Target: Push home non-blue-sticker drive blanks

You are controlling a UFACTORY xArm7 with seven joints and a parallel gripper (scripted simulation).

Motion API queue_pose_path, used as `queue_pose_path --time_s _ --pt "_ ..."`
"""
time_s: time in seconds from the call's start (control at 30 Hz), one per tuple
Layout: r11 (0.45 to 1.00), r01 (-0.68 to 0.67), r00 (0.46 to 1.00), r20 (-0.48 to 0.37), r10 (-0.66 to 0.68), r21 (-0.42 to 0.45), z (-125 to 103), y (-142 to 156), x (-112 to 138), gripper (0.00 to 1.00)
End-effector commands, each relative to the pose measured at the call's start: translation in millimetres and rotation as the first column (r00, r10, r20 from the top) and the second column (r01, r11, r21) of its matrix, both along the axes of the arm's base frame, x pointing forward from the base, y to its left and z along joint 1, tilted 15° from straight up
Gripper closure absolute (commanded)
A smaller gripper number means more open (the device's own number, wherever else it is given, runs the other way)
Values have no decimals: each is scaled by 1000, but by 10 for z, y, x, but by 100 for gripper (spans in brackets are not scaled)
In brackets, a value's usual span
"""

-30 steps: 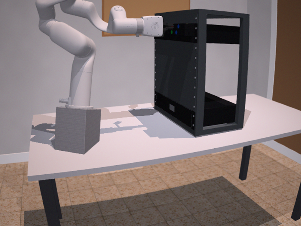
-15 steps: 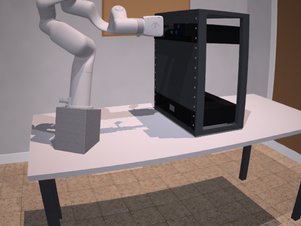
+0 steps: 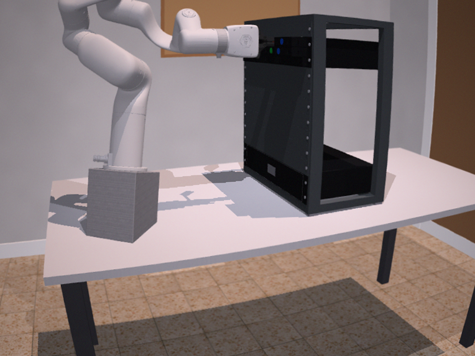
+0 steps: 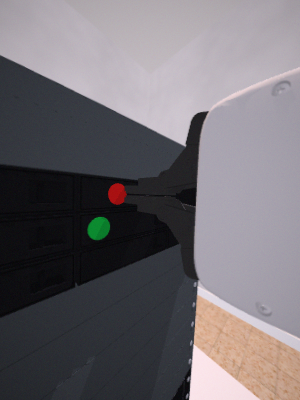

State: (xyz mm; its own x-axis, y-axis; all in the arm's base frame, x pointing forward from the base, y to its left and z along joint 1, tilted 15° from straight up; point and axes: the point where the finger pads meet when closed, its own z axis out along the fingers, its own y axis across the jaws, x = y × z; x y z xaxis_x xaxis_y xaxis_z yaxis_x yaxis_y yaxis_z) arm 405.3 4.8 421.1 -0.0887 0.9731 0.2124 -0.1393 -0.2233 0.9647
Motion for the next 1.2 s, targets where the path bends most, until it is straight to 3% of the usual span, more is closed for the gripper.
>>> queue_pose_path --time_s 0.0,0.43,0.8,1.17 --pt "1000 -1 1000 2 1 1 16 3 9 100" --pt "1000 -1 1000 2 1 1 -31 -14 -289 100" --pt "1000 -1 1000 2 1 1 -123 -46 -857 100" --pt "1000 -1 1000 2 1 1 -135 -50 -936 100"
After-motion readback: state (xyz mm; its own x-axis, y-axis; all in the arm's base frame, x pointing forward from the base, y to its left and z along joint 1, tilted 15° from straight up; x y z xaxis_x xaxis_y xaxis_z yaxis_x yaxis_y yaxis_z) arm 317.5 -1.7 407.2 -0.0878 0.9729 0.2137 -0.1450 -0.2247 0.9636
